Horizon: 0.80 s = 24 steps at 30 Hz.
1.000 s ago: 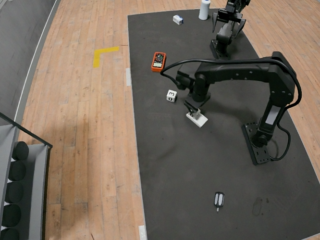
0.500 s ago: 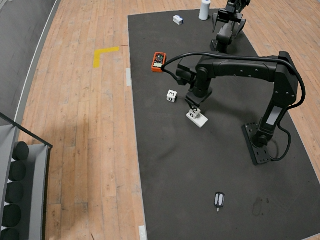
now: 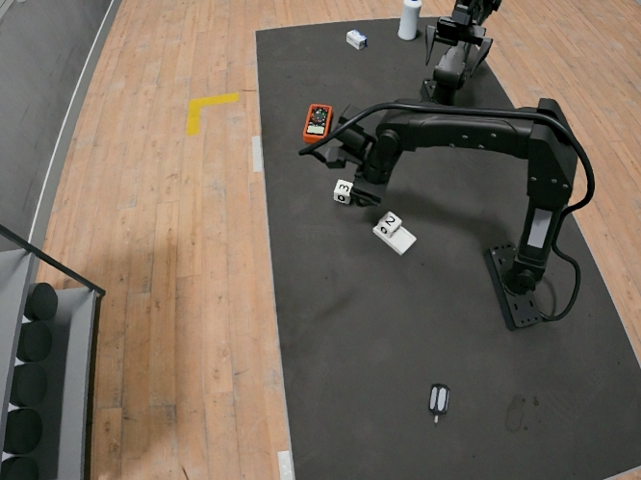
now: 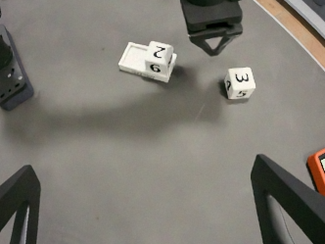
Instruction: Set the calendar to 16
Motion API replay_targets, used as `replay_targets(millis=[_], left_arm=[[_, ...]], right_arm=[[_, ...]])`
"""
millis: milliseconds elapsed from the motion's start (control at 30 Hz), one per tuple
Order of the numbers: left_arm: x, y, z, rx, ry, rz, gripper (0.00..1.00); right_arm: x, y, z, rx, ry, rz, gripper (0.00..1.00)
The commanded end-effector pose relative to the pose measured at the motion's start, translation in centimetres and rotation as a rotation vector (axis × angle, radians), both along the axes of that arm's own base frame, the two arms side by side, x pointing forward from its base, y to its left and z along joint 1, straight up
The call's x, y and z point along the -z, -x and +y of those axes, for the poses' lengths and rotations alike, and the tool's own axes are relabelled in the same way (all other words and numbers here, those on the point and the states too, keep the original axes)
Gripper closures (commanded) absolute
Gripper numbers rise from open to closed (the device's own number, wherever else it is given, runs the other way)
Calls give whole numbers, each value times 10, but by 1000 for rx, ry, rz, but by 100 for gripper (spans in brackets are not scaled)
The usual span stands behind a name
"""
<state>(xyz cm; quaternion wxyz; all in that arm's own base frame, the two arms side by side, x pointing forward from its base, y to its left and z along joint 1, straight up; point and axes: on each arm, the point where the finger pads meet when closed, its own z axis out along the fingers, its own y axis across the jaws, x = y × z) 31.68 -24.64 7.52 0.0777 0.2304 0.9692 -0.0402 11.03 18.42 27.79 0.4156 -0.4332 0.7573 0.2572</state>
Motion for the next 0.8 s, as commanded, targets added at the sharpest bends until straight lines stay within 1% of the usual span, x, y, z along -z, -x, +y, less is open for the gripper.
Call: replay_targets(millis=[0,133,367,433,767], left_arm=[[-16,-26,-28,-205,86,-63,36],[-12,-32,-34,-384,94,-33,36],[-2,-34,-39,-676,79,35,36],[-2,-34,-39,-676,79,35,36],[15,-30,-49,-1122,47,134,36]], right_arm=[[-10,-1,0,3,-17,-17,0],[-10,-1,0,3,-17,-17,0],[-10,-1,0,3,-17,-17,0],[-10,-1,0,3,-17,-17,0],[-10,-1,0,3,-17,-17,0]])
